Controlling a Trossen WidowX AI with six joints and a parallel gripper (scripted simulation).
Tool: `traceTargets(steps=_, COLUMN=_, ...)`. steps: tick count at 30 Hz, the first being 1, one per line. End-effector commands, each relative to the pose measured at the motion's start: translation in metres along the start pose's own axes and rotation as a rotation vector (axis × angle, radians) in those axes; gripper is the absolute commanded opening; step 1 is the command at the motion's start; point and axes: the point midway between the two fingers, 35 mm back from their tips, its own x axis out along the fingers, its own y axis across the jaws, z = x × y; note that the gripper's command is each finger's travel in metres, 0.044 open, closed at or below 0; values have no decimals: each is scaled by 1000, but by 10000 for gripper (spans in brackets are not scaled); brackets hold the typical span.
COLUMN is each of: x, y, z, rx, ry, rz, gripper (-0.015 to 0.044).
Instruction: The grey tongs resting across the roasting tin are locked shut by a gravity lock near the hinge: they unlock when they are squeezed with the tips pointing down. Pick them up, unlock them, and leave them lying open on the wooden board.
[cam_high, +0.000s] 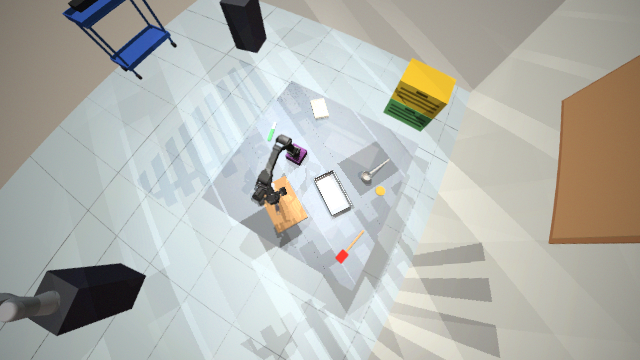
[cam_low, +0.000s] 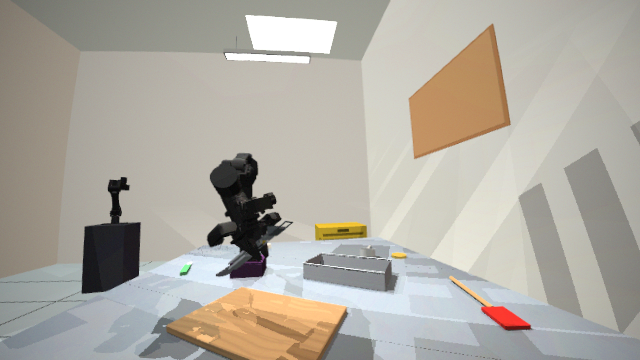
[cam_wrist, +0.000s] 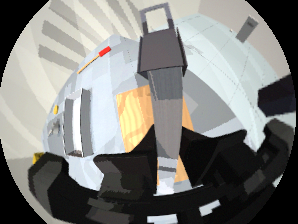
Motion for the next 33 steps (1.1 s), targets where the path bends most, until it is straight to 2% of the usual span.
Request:
traceTargets(steps=1, x=-11, y=0, z=6, rx=-5, ry=-113, rz=-3, gripper=-150)
traceTargets(steps=25, x=-57, y=16, z=-7, rx=-119, ry=-613, rz=30, gripper=-150)
traceTargets(steps=33, x=-61, y=18, z=-9, rx=-133, ry=-641, rz=32, gripper=-150)
